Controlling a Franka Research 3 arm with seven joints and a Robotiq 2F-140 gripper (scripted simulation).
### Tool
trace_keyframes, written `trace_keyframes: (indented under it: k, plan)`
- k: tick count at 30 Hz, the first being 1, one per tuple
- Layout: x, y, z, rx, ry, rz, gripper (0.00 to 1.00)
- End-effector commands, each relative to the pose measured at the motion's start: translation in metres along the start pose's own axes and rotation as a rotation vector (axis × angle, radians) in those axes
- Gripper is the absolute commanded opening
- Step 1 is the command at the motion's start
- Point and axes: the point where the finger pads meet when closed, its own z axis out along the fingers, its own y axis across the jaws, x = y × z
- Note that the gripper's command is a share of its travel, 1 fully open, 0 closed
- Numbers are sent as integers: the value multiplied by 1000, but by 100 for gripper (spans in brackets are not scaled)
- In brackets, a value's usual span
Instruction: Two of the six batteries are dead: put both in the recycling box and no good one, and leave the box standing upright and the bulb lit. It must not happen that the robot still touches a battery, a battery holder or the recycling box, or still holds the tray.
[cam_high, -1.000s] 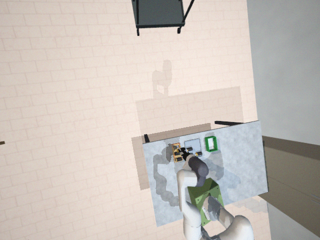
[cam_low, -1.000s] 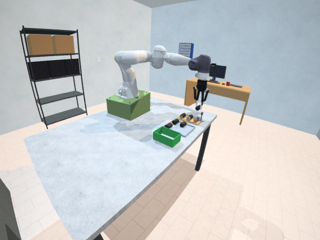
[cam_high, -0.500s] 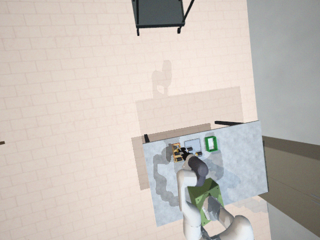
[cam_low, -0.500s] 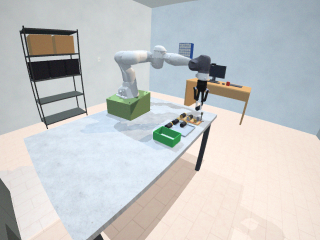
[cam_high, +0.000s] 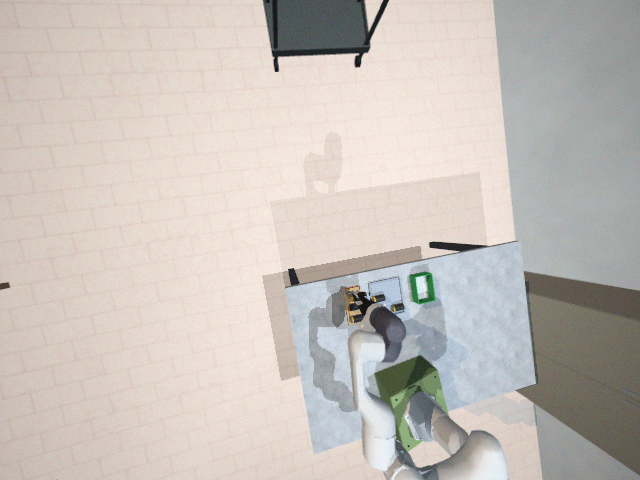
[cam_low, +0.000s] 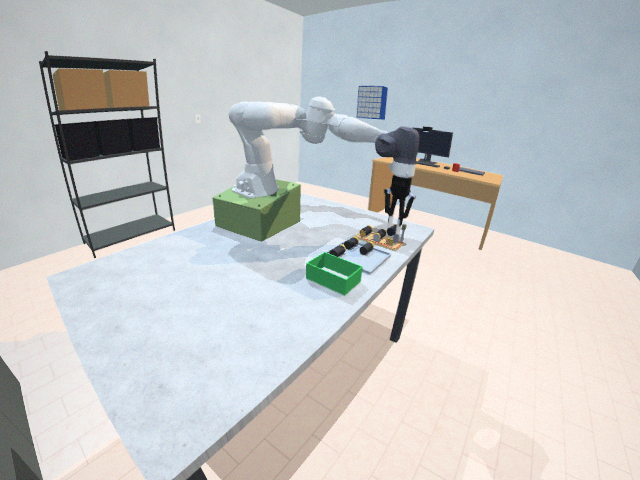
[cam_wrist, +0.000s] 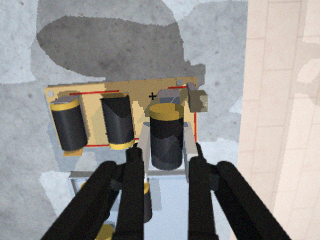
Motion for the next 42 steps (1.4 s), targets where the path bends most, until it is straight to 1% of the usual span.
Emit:
trace_keyframes:
  k: [1, 28, 36, 42]
  plan:
    - [2, 4, -2, -11, 3, 7, 16]
    - [2, 4, -2, -11, 3, 7, 16]
    - [2, 4, -2, -11, 2, -46, 16]
    - [2, 4, -2, -11, 2, -52, 16]
